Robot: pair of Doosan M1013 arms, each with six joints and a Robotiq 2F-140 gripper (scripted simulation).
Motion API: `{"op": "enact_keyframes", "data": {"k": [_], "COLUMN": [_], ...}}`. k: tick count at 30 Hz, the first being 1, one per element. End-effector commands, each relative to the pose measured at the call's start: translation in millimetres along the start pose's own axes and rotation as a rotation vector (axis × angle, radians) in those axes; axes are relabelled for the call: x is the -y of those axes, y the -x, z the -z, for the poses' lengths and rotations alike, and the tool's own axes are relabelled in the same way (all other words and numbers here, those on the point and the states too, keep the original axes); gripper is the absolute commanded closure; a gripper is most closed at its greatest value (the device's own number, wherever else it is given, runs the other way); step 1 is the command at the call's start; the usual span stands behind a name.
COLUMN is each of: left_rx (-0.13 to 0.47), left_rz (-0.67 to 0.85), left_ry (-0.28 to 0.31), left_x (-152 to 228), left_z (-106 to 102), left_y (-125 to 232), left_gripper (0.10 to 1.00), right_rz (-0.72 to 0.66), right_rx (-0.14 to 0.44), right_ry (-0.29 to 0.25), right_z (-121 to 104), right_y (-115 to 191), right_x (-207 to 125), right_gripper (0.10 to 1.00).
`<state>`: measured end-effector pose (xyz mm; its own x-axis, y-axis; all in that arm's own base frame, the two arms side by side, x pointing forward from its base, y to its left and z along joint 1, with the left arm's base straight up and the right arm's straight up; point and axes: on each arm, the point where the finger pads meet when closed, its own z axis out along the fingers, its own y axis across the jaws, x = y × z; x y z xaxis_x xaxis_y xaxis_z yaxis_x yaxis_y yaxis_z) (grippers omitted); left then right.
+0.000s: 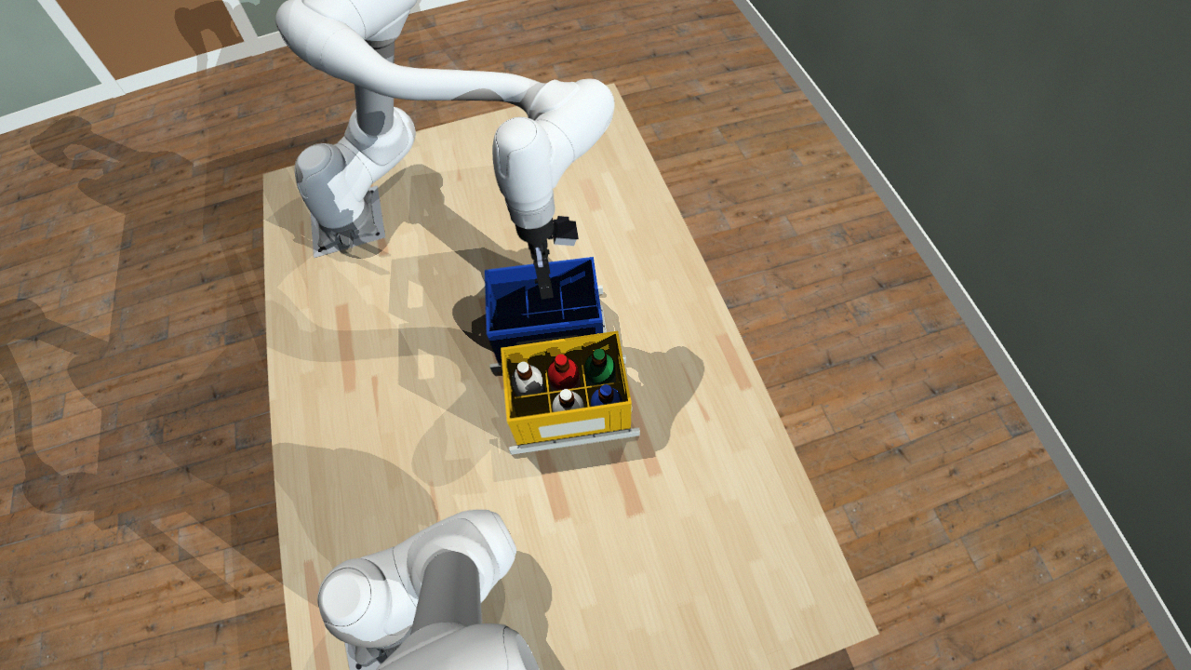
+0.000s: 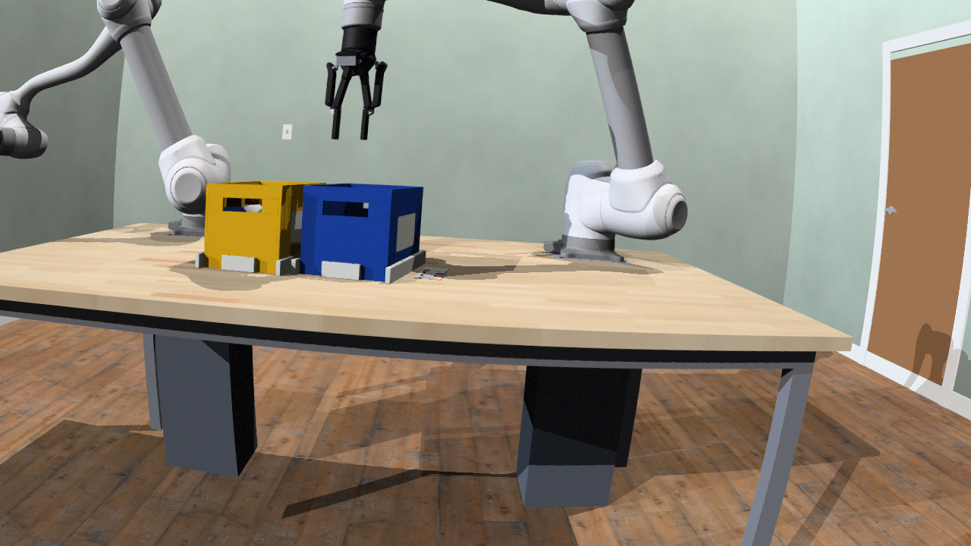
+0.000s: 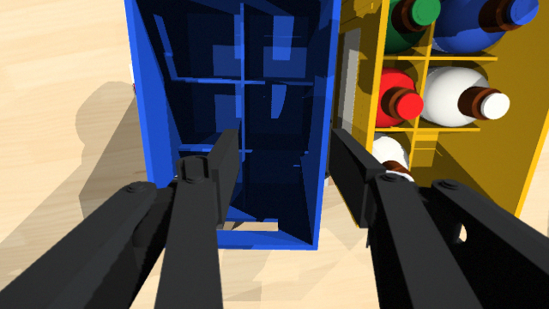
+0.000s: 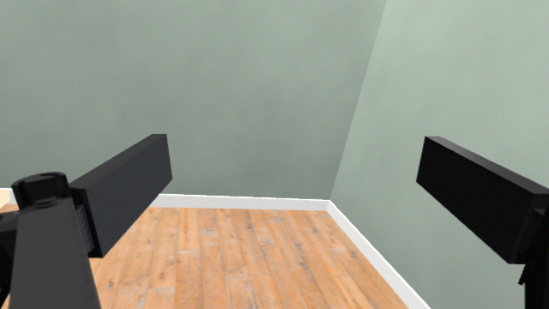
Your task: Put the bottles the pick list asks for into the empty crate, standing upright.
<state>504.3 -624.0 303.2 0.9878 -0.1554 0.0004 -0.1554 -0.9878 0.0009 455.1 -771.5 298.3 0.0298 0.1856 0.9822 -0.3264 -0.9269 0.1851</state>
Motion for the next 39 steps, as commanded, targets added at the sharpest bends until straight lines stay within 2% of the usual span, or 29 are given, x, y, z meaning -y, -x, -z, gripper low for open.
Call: {"op": "enact_keyframes", "data": {"k": [1, 39], "left_rx": [-0.001, -0.001], "left_rz": [0.000, 0.000], "left_ry": [0.000, 0.000], "left_x": [-11, -174], "left_z": [4, 50], "left_y": [-2, -17], "left_gripper": [0.656, 0.656], "right_rz": [0.002, 0.002], "right_rx": [-0.001, -0.001], "right_ry": [0.000, 0.000], "right_z": [0, 0], "right_y": [-1, -1], "right_x": [0, 0], "right_gripper": [0.098, 0.098]}}
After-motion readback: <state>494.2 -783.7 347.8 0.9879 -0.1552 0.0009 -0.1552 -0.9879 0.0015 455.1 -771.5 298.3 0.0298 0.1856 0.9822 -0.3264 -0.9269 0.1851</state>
